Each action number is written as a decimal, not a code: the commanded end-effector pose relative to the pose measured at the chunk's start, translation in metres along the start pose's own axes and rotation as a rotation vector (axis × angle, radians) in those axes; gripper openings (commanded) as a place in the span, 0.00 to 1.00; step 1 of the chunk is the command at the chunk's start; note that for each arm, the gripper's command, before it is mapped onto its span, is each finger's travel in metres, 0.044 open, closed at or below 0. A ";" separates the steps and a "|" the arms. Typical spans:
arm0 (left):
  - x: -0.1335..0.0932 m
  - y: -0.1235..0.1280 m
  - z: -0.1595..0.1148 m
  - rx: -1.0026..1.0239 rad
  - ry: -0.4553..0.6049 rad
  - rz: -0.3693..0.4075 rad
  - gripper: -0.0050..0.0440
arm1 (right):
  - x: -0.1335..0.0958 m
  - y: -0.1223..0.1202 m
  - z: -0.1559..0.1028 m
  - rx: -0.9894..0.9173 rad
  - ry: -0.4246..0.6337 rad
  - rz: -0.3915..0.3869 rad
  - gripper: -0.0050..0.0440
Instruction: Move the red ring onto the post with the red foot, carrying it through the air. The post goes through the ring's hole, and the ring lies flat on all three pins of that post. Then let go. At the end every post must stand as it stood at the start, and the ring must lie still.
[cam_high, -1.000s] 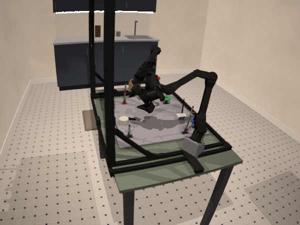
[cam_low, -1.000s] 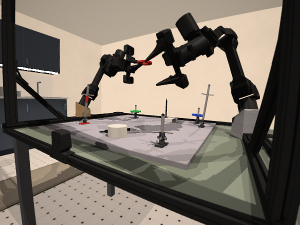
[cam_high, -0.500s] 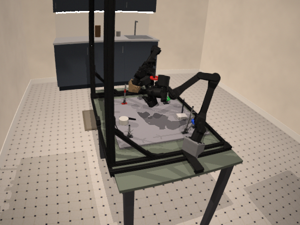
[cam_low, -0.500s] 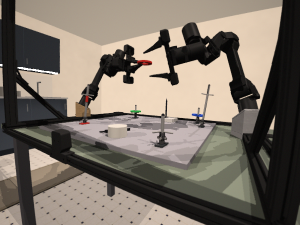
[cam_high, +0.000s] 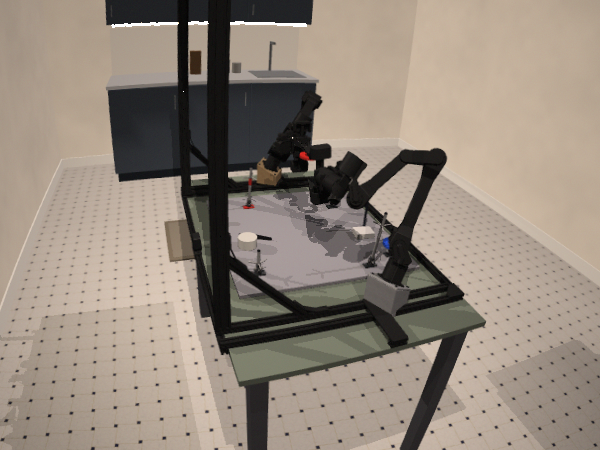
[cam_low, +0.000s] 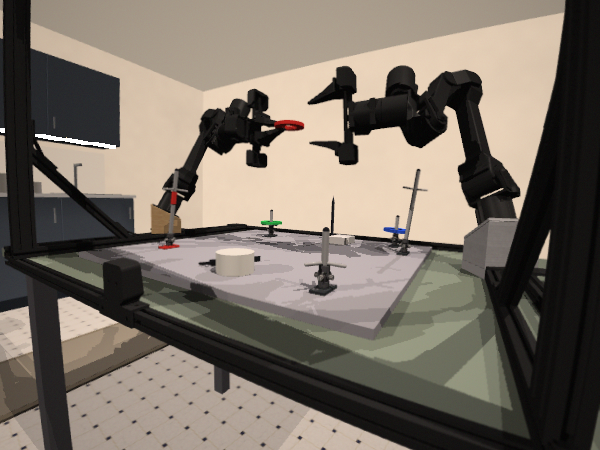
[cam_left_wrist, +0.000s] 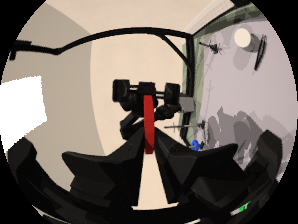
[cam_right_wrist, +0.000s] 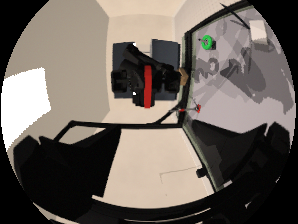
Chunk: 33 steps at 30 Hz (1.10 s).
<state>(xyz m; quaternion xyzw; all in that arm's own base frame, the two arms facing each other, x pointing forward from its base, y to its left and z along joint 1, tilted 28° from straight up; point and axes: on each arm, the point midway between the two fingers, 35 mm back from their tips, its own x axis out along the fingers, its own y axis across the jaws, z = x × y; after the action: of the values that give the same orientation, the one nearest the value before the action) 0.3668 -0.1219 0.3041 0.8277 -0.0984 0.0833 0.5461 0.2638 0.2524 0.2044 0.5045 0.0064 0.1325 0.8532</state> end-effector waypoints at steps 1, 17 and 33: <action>0.000 0.000 -0.001 0.004 0.003 0.001 0.10 | -0.005 0.006 0.027 0.067 -0.092 0.044 0.92; 0.000 0.000 -0.001 0.004 0.003 0.001 0.10 | 0.007 0.007 0.027 0.066 -0.092 0.045 0.92; 0.000 0.000 -0.001 0.004 0.003 0.001 0.10 | 0.030 0.008 0.029 0.066 -0.092 0.045 0.92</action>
<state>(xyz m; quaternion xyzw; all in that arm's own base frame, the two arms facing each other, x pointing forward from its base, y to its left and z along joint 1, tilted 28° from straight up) 0.3668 -0.1219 0.3041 0.8277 -0.0984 0.0833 0.5461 0.2894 0.2363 0.2272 0.5347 -0.0399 0.1259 0.8347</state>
